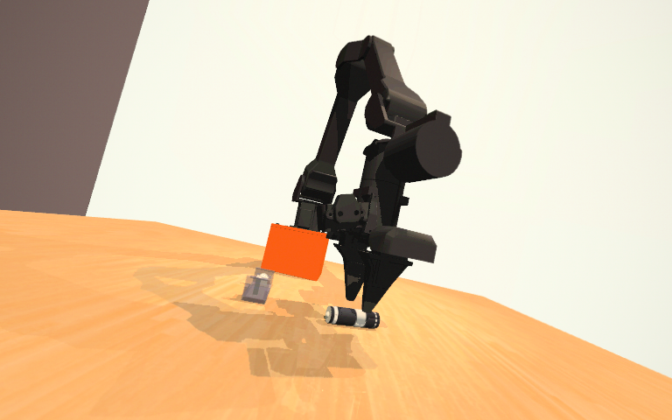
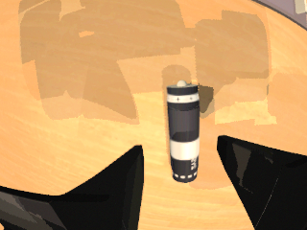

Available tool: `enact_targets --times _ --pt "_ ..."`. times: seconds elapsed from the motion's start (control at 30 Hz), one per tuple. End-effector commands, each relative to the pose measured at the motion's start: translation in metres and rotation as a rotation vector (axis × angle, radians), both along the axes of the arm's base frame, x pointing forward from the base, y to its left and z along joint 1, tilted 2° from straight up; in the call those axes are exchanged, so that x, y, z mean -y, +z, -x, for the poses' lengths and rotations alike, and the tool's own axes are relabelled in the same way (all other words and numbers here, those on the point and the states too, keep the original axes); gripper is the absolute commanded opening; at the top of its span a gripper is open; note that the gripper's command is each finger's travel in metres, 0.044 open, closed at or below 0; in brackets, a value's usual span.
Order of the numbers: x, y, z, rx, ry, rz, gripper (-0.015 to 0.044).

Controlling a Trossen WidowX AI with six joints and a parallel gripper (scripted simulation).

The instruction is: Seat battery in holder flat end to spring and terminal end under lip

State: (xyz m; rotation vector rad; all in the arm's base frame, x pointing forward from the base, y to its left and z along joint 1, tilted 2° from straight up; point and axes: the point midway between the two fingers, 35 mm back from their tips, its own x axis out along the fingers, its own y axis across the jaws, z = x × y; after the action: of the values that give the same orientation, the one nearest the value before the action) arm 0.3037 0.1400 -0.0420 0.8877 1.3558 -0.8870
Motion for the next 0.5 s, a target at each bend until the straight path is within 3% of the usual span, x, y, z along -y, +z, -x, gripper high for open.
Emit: enact_targets --times 0.0,0.33,0.47 --pt "0.002 -0.01 0.003 -0.01 -0.005 0.006 0.0225" --pt "0.003 -0.023 0.004 -0.01 -0.005 0.006 0.0225" --pt "0.003 -0.023 0.004 -0.01 -0.005 0.006 0.012"
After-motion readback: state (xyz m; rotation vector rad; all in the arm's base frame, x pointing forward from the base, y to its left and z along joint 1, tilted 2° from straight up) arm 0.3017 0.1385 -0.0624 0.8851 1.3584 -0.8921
